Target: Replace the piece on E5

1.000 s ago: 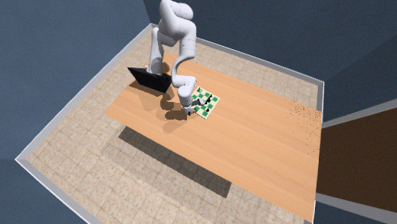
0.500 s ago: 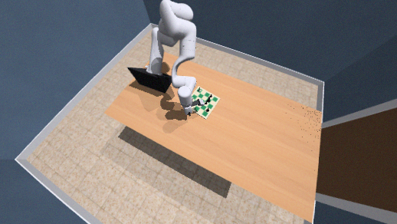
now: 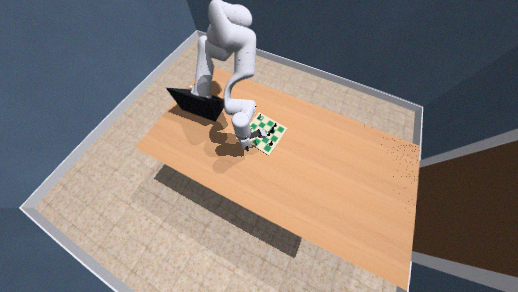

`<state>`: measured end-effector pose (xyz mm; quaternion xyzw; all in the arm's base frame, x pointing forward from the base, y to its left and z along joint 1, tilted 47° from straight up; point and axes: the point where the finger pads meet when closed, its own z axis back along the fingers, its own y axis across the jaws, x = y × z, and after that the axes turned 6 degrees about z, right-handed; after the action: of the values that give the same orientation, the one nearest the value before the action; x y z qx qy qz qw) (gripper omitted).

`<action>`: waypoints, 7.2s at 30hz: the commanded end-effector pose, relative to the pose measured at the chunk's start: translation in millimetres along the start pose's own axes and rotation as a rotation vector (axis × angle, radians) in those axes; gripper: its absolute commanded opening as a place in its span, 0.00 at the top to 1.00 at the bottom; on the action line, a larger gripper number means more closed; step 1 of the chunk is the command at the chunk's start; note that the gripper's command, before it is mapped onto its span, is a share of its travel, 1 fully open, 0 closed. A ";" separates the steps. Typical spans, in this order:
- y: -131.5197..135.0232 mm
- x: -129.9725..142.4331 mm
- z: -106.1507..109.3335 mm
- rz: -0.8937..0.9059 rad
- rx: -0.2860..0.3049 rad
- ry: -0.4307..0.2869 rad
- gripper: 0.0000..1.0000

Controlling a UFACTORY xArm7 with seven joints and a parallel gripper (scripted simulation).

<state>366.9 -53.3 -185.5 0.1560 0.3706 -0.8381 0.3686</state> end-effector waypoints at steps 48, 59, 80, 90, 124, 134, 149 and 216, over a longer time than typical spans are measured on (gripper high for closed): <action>1.7 0.4 5.4 0.000 0.005 -0.001 0.63; 1.5 0.4 48.2 0.000 0.005 -0.001 0.63; 1.3 0.4 92.1 0.000 0.005 -0.001 0.00; 1.3 0.4 92.1 0.000 0.005 -0.001 0.00; -53.3 -74.6 103.0 -0.800 0.009 -0.018 0.00; -95.3 -121.4 104.1 -1.131 0.001 0.000 0.00; -142.7 -165.0 101.0 -1.819 -0.028 0.024 0.00; -144.0 -166.4 84.8 -2.230 0.003 0.005 0.63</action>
<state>374.1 31.1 36.7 -0.2638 0.3024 -0.7005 -0.5902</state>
